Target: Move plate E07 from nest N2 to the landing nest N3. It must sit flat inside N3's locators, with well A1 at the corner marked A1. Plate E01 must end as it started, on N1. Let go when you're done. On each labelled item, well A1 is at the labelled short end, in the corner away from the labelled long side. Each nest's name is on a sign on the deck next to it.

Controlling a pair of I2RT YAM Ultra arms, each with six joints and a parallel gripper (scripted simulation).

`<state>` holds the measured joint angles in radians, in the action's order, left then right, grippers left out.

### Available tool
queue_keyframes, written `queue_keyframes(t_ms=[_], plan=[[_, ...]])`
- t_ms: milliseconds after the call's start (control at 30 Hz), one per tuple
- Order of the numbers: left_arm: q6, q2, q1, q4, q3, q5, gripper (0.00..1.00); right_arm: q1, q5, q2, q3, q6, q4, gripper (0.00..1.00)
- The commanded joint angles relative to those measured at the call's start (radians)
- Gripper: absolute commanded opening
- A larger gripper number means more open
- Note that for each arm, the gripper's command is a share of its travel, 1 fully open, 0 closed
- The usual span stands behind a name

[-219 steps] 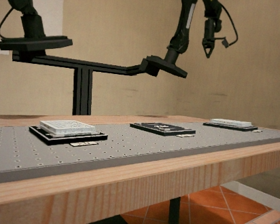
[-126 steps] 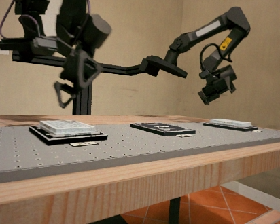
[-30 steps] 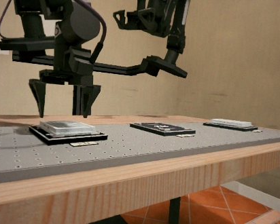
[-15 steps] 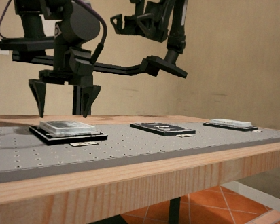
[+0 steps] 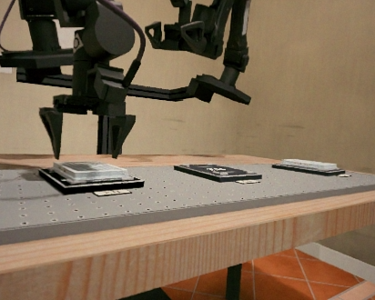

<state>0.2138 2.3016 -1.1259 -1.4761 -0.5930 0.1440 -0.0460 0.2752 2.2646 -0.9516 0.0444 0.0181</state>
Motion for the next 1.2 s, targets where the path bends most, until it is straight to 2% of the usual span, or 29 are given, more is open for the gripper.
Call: queue_keyframes(t_ms=[0, 400, 733, 767, 1167], plan=[[0.012, 0.016, -0.001, 0.005, -0.028, -0.014, 1.0, -0.012, -0.013, 0.027, -0.039, 0.006, -0.015, 1.0], [0.004, 0.007, -0.002, -0.002, -0.017, -0.005, 1.0, 0.012, -0.015, 0.09, -0.069, 0.02, -0.052, 1.0], [0.004, 0.007, -0.002, -0.002, -0.017, -0.005, 1.0, 0.007, -0.014, 0.091, -0.07, 0.017, -0.041, 1.0], [0.004, 0.007, -0.002, -0.002, -0.017, -0.005, 1.0, 0.007, -0.014, 0.091, -0.07, 0.017, -0.041, 0.96], [0.004, 0.007, -0.002, -0.002, -0.017, -0.005, 1.0, 0.006, -0.016, 0.081, -0.051, 0.016, -0.058, 0.84]])
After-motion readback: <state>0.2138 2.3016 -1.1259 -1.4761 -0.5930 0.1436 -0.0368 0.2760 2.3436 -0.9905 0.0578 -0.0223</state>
